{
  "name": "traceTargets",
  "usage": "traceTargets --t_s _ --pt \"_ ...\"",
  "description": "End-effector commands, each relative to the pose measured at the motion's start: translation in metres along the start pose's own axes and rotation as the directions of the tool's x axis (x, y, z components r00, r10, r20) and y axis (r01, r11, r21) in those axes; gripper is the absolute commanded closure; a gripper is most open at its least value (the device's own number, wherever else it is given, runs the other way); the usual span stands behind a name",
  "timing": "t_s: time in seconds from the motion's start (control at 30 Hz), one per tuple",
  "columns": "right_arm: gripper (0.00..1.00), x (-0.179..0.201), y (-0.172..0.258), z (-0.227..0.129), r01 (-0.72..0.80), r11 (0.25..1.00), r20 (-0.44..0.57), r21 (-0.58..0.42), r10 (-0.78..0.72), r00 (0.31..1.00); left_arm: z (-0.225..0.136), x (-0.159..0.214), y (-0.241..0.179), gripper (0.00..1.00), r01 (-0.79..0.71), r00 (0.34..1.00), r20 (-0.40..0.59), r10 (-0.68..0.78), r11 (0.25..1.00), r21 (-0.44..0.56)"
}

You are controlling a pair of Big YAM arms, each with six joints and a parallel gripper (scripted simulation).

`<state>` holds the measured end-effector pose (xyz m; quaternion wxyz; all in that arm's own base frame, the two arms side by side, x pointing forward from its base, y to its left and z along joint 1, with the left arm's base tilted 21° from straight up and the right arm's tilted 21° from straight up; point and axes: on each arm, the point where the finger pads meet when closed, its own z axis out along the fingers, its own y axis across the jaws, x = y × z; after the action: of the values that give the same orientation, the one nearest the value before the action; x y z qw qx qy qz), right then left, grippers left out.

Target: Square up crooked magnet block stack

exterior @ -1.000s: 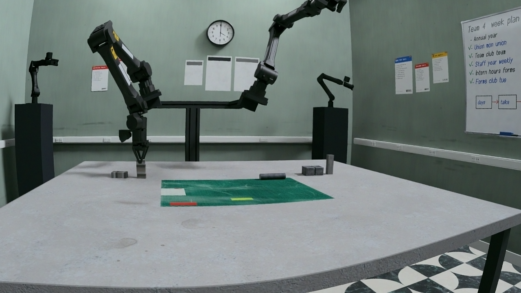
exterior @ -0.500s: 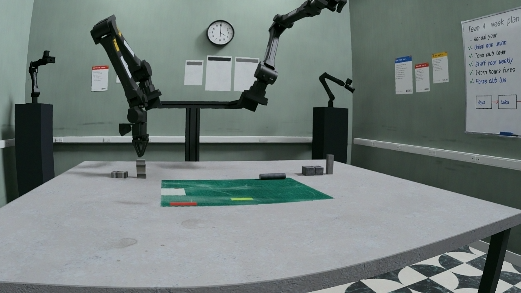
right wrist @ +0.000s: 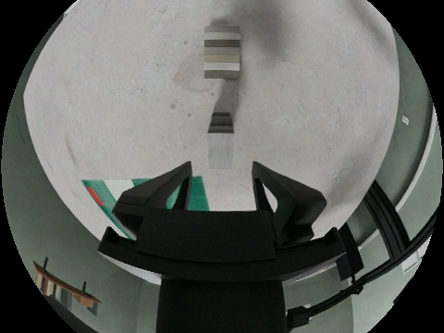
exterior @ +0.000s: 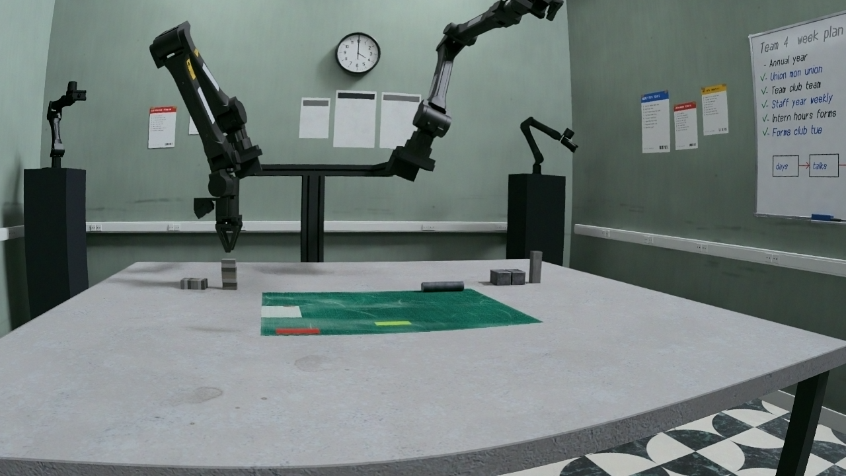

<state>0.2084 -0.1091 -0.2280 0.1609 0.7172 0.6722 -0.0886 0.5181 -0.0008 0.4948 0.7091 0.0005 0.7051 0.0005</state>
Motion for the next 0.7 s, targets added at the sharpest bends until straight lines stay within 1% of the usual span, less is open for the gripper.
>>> traceTargets --t_s 0.0,0.03,0.07,0.1,0.37,0.47,0.67 --pt "0.40 -0.003 -0.004 0.000 -0.001 1.000 -0.002 0.013 0.001 1.000 -0.003 -0.024 -0.009 0.00 -0.012 0.998 0.055 0.011 1.000 0.015" --pt "0.40 -0.002 -0.007 0.001 -0.003 1.000 -0.002 0.010 0.003 1.000 -0.003 -0.024 -0.009 0.00 -0.012 0.998 0.055 0.011 1.000 0.015" --pt "0.40 -0.007 0.014 -0.001 -0.012 0.999 0.007 -0.032 0.012 1.000 -0.003 -0.024 -0.009 0.00 -0.012 0.998 0.055 0.011 1.000 0.015" --pt "0.40 -0.007 0.010 -0.002 -0.001 1.000 0.003 -0.019 0.001 1.000 -0.003 -0.024 -0.009 0.00 -0.012 0.998 0.055 0.011 1.000 0.015" --pt "0.40 -0.002 0.046 -0.008 0.099 0.991 0.005 -0.090 -0.099 0.995 -0.002 -0.022 -0.009 0.00 -0.010 0.999 0.050 0.009 1.000 0.016" --pt "0.40 -0.001 0.048 -0.007 0.114 0.989 0.003 -0.090 -0.115 0.993 -0.002 -0.025 -0.008 0.00 -0.005 0.999 0.048 0.004 1.000 0.014" --pt "0.40 -0.007 0.107 -0.024 0.204 0.958 0.032 -0.200 -0.202 0.979 0.000 -0.018 -0.009 0.00 -0.007 0.999 0.041 0.007 1.000 0.016"
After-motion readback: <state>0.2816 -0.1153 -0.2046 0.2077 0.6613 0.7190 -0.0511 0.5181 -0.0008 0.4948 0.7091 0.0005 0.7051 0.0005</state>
